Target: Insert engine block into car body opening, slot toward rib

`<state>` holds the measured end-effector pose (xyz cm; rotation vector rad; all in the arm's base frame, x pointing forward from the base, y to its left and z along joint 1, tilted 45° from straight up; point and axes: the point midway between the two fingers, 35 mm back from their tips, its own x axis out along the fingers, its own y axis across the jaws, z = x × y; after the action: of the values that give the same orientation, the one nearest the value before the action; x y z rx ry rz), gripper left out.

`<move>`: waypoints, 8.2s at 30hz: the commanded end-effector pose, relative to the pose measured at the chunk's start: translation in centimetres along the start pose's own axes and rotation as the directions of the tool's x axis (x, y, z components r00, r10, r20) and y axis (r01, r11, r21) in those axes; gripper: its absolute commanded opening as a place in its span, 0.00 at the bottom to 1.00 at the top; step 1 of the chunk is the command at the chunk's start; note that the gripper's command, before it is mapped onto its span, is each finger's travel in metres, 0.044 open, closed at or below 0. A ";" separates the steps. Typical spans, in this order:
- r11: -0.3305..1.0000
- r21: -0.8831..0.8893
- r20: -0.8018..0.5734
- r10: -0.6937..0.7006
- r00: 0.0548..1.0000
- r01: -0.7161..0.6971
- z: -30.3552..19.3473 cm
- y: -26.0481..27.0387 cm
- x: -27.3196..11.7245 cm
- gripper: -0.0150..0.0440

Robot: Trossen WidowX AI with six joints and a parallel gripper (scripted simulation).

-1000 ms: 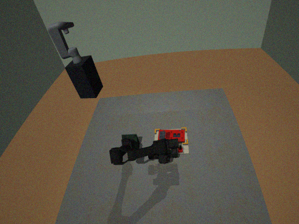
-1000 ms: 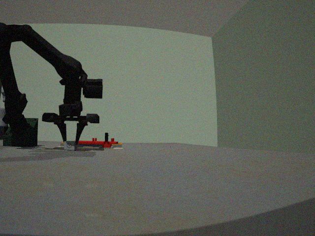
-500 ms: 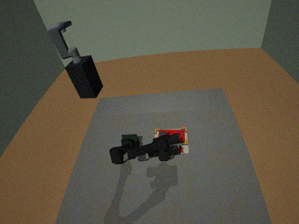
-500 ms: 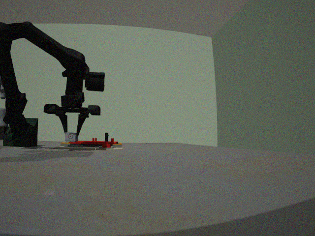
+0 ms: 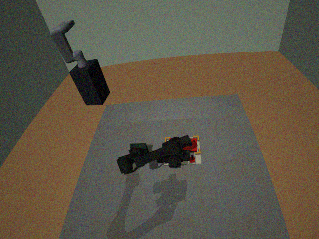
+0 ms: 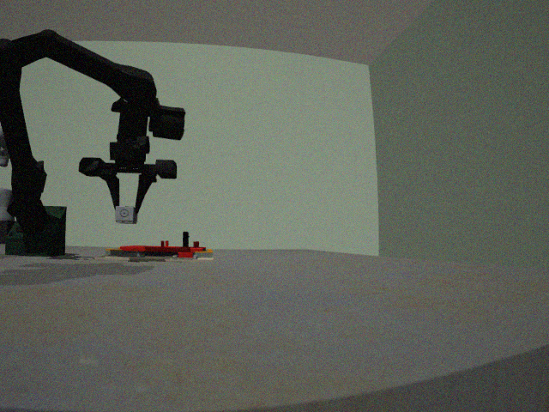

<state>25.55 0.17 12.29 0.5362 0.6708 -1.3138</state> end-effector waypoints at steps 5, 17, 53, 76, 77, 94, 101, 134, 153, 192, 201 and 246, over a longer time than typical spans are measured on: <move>1.000 0.007 -0.002 0.003 1.000 -0.003 0.0 -0.1 -2.6 0.25; 1.000 -0.020 0.006 0.001 1.000 -0.001 -0.1 -0.2 -4.9 0.25; 0.763 -0.647 0.001 0.005 1.000 -0.003 -8.5 6.1 -2.3 0.25; 0.419 -0.908 -0.002 0.006 1.000 -0.005 -14.5 8.8 0.4 0.25; 0.404 -0.915 -0.003 0.005 1.000 -0.005 -14.7 8.9 0.5 0.25; 0.141 -0.990 -0.002 0.008 1.000 -0.003 -18.9 10.1 2.7 0.25; 0.113 -0.994 -0.002 0.009 1.000 -0.003 -19.3 10.3 2.8 0.43; 0.156 -0.988 -0.002 0.009 1.000 -0.003 -19.4 10.3 2.8 0.52; 0.132 -0.991 -0.002 0.009 1.000 -0.003 -19.4 10.3 2.8 0.52; 0.099 -0.995 -0.001 0.009 1.000 -0.002 -19.3 10.3 3.2 0.52; 0.154 -0.988 -0.001 0.009 1.000 -0.003 -19.3 10.3 3.4 0.52; 0.126 -0.992 -0.001 0.009 1.000 -0.002 -19.3 10.3 3.8 0.52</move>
<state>33.39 12.99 -4.10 -0.6336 1.3724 -0.5435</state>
